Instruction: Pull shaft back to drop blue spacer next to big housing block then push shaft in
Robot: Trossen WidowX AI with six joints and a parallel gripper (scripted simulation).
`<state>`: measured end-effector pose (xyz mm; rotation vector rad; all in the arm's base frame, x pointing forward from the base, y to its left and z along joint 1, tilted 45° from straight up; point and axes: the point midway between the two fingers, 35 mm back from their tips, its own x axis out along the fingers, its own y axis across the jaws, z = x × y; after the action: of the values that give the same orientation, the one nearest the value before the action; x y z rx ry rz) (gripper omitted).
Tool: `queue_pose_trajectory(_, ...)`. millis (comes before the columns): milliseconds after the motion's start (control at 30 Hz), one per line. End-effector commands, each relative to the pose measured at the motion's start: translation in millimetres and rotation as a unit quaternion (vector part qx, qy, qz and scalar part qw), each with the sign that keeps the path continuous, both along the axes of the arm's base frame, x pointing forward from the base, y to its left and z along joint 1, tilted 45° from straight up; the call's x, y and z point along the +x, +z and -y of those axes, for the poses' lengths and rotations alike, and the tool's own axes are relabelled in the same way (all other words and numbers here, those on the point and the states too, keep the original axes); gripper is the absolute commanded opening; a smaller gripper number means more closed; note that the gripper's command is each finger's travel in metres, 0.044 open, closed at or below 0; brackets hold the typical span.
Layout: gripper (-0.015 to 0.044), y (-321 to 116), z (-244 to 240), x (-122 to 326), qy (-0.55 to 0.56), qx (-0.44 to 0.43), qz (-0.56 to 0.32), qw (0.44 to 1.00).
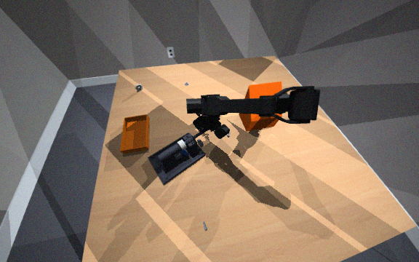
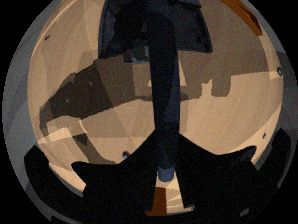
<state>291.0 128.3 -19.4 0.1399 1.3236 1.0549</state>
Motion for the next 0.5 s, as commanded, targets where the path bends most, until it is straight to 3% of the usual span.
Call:
queue_pose_trajectory(0,0.0,1.9,-1.2,3.4,-0.001,0.002,0.002,1.0)
queue_pose_trajectory(467,0.0,3.3,-3.2,6.9,-0.001,0.002,0.002,1.0)
